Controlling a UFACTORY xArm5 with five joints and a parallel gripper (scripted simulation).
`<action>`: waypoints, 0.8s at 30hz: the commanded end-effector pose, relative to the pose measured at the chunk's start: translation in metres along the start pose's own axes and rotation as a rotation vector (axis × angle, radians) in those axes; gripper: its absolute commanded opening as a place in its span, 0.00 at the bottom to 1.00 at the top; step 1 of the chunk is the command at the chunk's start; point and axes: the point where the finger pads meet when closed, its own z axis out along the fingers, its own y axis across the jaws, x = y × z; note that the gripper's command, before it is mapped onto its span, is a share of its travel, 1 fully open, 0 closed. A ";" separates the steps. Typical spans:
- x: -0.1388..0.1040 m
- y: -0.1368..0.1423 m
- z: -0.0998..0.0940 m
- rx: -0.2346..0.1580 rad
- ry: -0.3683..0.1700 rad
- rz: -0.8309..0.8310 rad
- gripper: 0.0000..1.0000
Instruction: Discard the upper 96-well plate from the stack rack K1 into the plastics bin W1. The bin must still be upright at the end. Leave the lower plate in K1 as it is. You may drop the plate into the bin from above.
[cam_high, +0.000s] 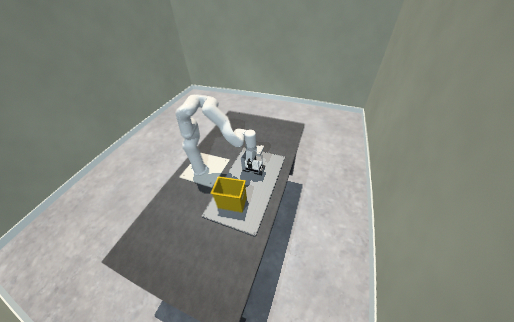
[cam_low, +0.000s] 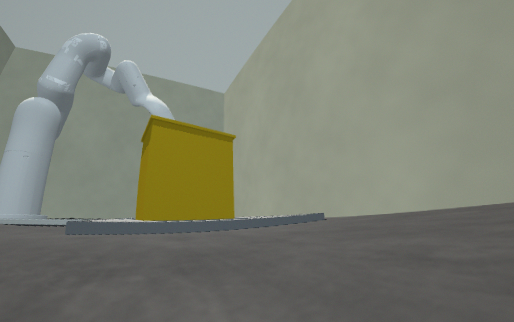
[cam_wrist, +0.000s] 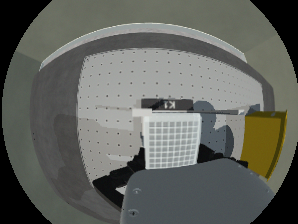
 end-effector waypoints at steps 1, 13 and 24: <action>0.001 0.000 -0.003 0.001 0.003 0.000 0.00; 0.001 0.000 -0.010 0.001 0.003 0.000 0.00; 0.001 0.000 -0.016 0.001 0.003 0.000 0.00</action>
